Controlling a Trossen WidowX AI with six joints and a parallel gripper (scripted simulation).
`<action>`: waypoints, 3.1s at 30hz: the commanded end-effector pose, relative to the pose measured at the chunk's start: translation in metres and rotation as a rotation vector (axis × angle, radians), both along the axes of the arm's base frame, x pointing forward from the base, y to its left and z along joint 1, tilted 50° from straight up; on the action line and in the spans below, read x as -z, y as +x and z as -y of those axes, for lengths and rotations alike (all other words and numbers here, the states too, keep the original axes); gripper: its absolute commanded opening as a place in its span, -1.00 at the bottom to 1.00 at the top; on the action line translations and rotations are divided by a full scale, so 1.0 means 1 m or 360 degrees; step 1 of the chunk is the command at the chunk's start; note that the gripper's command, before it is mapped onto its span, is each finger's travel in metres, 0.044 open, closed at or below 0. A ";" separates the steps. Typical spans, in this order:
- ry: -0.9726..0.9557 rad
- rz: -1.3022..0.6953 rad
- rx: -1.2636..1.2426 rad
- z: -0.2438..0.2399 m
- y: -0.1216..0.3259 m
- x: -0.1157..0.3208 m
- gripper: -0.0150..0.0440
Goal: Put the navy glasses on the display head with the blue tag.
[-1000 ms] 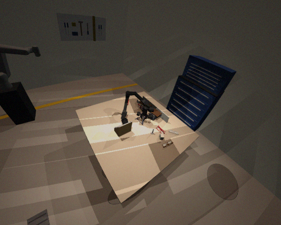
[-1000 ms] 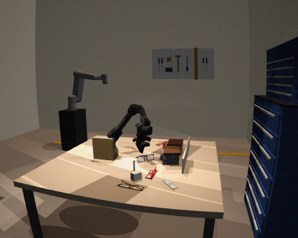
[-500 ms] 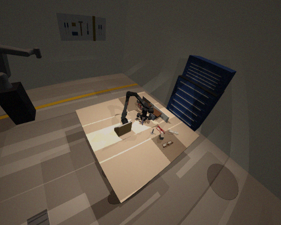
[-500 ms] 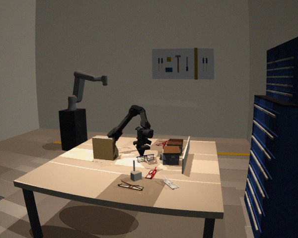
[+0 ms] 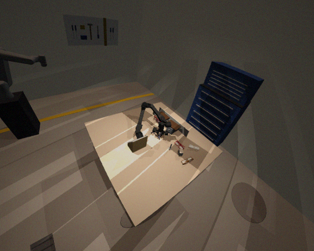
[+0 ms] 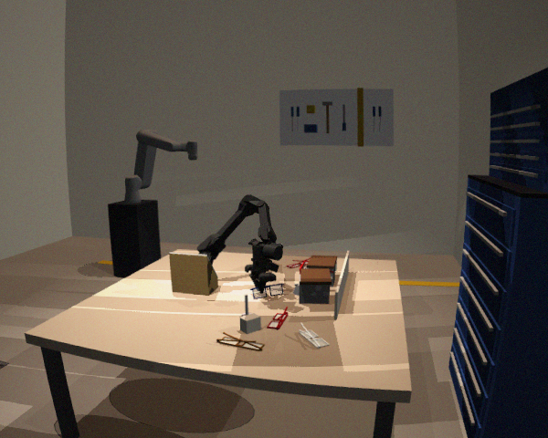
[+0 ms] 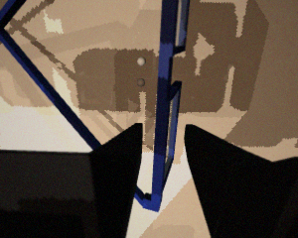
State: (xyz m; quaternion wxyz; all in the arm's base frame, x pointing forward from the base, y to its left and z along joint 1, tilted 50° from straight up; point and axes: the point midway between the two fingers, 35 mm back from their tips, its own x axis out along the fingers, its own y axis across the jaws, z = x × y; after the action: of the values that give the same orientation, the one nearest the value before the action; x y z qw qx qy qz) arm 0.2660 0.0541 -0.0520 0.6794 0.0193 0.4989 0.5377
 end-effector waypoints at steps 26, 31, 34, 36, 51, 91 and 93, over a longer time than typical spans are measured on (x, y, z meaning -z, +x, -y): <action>0.0005 -0.0020 0.0001 -0.003 -0.004 0.002 -0.40; 0.0005 -0.0020 0.0001 -0.003 -0.004 0.002 -0.49; 0.0005 -0.0020 0.0001 -0.003 -0.004 0.002 -0.49; 0.0003 -0.0019 0.0002 -0.001 -0.004 0.001 -0.49; -0.0001 -0.0017 0.0008 0.068 0.007 -0.056 -0.49; -0.0139 -0.0964 0.0870 0.209 -0.016 0.066 -0.49; -0.0142 -0.1025 0.0922 0.216 -0.021 0.075 -0.49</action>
State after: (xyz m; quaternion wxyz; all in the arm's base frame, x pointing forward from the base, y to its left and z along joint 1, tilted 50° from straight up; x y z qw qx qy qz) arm 0.2526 -0.1504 -0.1121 0.6238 0.2727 0.6705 0.2949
